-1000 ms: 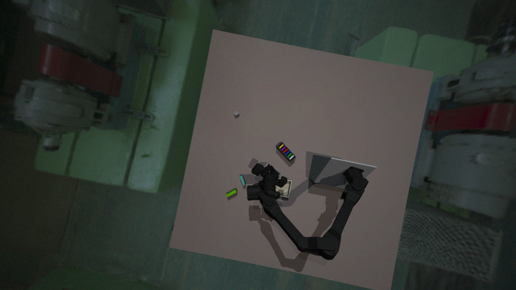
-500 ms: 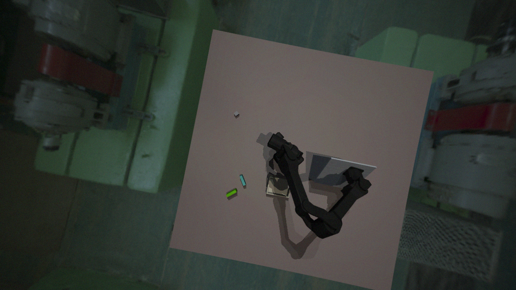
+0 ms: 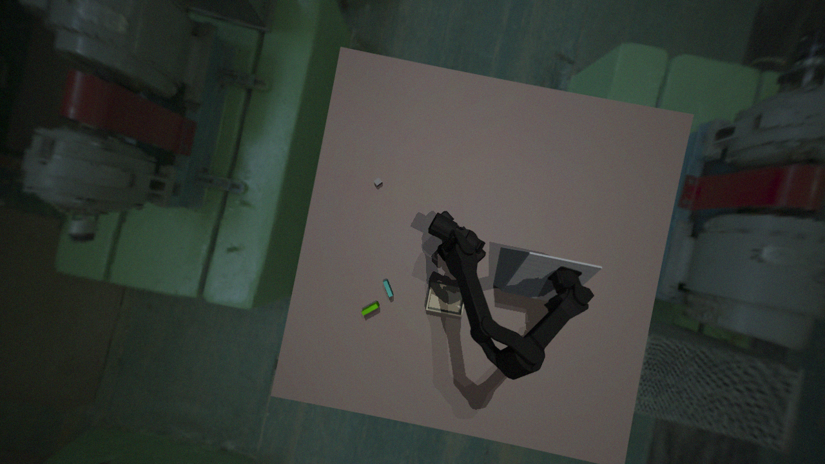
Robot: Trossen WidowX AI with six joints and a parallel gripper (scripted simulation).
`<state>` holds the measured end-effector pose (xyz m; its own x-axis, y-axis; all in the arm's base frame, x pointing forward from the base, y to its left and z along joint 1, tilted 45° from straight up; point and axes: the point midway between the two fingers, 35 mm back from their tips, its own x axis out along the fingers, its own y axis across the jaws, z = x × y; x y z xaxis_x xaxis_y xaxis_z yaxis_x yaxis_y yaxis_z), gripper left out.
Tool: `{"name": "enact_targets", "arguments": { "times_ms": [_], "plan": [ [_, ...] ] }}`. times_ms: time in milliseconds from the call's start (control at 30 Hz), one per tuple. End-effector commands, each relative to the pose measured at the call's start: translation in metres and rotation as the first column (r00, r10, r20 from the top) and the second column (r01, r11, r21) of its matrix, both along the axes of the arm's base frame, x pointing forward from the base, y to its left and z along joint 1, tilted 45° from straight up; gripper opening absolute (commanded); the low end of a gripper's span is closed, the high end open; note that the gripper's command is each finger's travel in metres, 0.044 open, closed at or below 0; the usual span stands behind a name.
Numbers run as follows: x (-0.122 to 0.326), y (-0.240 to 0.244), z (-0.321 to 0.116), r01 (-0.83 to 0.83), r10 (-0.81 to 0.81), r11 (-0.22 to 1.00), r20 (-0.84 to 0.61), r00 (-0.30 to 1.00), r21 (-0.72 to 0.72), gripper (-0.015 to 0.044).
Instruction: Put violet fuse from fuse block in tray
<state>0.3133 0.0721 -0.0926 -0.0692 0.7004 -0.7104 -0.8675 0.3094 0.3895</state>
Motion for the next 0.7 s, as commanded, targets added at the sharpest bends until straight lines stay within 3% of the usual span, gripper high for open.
{"name": "enact_targets", "arguments": {
  "times_ms": [0, 667],
  "plan": [
    [-0.001, 0.004, -0.004, 0.0, 0.0, 1.0, -0.005, 1.0, 0.004, 0.0061],
    [-0.003, 0.016, -0.017, 0.0, 0.0, 1.0, -0.006, 1.0, 0.005, 0.0061]
  ]
}}
